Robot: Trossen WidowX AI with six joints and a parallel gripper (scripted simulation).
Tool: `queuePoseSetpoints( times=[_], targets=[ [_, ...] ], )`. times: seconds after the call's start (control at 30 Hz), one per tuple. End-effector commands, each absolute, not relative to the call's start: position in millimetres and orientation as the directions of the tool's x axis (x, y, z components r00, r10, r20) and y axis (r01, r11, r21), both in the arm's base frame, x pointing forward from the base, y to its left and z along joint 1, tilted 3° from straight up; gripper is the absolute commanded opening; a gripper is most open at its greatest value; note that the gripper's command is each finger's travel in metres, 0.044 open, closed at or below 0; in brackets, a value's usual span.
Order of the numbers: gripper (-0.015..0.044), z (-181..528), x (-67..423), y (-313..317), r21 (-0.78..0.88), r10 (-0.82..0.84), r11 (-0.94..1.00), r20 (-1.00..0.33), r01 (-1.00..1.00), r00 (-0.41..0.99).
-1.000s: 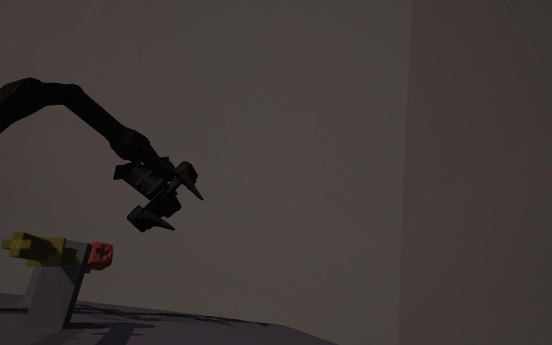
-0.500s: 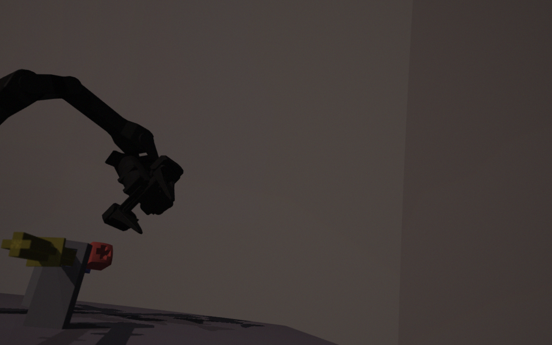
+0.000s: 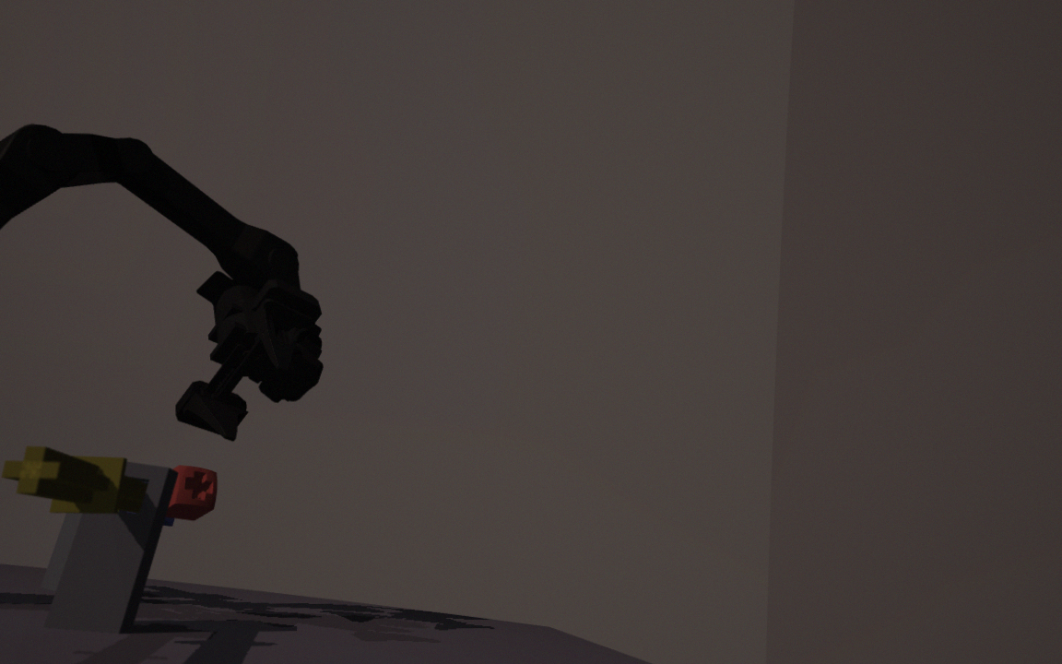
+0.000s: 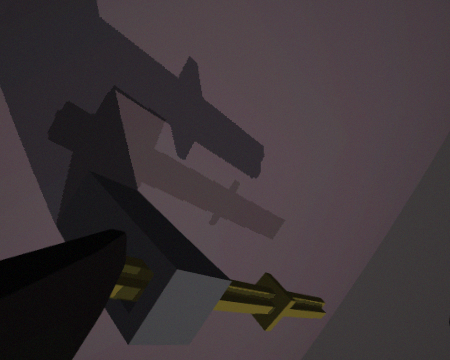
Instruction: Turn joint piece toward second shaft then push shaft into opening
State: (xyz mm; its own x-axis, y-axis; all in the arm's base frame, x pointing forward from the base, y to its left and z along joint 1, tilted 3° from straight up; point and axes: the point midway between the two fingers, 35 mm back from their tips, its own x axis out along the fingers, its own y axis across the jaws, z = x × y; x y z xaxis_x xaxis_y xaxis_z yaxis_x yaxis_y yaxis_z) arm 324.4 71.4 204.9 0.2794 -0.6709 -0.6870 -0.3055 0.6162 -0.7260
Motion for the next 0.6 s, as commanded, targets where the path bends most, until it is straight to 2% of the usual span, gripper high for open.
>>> queuePoseSetpoints(
  times=[0.0, 0.57],
  targets=[
    [0.0440, 203.3, 322.4, 68.2, -0.701, -0.652, 0.675, -0.713, -0.231, 0.257],
    [0.0440, 195.5, 321.3, 59.8, -0.444, -0.489, 0.863, -0.854, 0.241, 0.179]
  ],
)
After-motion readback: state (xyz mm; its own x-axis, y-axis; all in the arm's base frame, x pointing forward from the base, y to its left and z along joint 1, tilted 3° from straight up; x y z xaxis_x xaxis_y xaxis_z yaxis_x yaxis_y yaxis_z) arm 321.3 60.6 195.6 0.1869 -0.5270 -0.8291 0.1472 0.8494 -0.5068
